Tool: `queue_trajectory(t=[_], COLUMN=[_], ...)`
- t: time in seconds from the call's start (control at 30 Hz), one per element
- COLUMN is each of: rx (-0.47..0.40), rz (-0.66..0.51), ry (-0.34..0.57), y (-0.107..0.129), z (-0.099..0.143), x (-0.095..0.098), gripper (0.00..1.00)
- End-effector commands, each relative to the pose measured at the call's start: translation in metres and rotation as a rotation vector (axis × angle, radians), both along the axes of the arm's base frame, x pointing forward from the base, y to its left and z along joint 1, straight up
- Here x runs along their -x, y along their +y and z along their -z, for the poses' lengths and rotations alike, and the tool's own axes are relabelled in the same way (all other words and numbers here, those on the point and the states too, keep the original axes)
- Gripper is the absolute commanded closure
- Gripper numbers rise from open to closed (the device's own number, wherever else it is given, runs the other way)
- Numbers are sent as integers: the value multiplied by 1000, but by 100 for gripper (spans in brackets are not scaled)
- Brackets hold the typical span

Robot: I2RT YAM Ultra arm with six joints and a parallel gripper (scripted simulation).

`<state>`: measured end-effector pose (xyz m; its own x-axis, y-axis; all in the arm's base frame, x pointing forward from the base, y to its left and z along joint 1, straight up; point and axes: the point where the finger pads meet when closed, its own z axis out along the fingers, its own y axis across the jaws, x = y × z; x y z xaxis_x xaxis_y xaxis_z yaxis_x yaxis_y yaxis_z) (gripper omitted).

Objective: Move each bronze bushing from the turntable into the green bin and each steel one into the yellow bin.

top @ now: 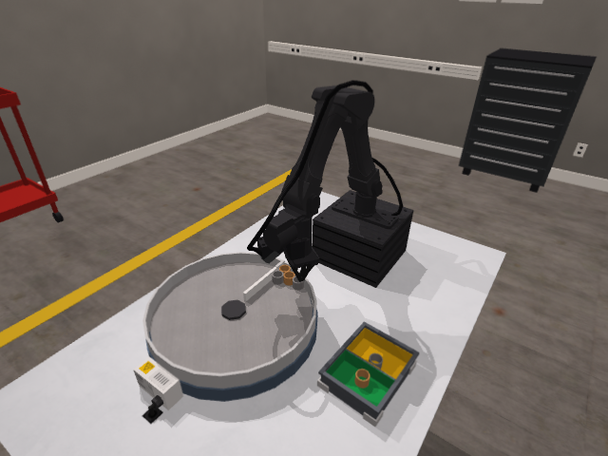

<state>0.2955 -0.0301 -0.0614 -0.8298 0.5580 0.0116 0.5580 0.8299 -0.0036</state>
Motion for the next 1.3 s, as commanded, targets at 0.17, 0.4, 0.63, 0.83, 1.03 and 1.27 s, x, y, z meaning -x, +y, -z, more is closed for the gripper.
queue_trajectory(t=[0.17,0.4,0.63,0.83,1.03,1.27], rx=[0,0,0,0,-1,0], rz=[2,2,2,2,2,3], ry=[-62,-62,-62,-62,-56,-57], y=[-1,-1,-1,-1,-1,-2], z=[-16,-16,-16,-16,-6,-9], x=[-18,-18,-18,-18,-20,-20], gripper=[88,88,88,88,88,88])
